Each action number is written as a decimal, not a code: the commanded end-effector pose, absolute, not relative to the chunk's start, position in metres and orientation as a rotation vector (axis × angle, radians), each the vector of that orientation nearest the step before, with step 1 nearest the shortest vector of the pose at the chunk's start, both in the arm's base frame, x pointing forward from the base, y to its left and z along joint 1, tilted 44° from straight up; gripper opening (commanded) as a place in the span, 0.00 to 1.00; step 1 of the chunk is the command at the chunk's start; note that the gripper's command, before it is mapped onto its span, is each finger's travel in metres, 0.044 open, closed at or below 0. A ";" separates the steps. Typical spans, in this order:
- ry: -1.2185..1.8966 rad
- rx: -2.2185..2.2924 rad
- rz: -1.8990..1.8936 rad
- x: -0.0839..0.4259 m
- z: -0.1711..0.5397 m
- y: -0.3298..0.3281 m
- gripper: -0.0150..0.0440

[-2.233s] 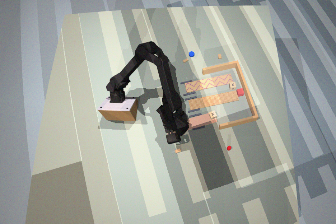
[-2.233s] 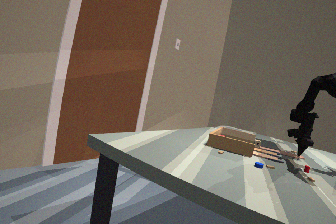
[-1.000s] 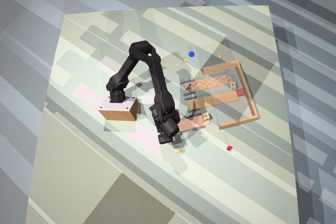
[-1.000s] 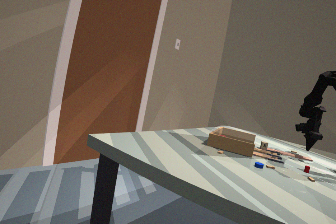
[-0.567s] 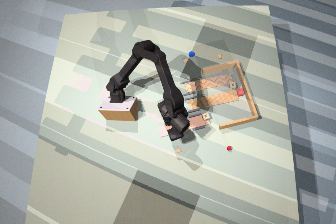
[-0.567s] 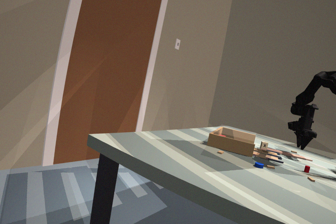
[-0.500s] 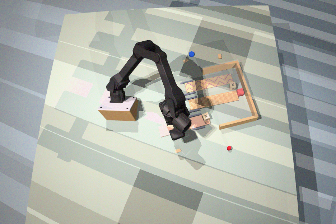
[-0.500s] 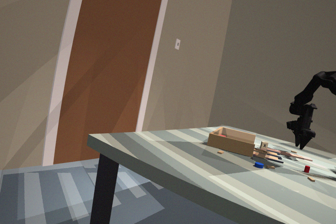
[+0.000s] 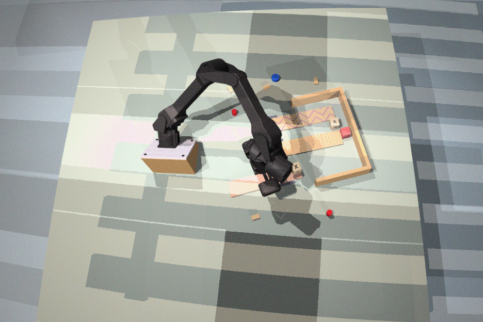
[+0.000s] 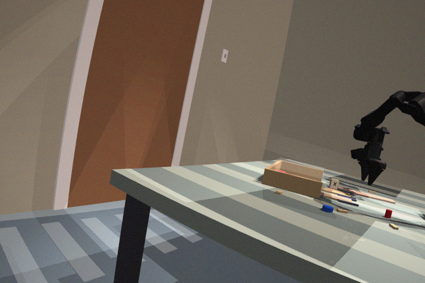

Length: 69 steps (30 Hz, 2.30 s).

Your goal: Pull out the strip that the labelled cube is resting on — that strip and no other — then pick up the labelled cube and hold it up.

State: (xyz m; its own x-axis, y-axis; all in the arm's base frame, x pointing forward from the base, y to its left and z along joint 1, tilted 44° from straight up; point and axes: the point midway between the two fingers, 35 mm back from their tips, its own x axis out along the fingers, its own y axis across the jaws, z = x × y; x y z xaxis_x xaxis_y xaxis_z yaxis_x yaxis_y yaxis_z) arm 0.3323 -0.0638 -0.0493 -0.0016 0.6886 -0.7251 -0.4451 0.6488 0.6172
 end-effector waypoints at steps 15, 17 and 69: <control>1.288 0.238 0.903 0.388 -0.028 -0.053 1.00; 1.287 0.237 0.903 0.393 -0.026 -0.052 1.00; 1.283 0.238 0.905 0.443 -0.045 -0.006 0.68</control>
State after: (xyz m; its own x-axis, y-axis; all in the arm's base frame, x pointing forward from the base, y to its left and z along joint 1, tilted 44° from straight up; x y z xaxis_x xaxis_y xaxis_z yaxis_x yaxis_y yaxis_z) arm 0.4452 -0.0112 -0.0395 0.0085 0.6901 -0.7237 -0.4533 0.6477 0.6124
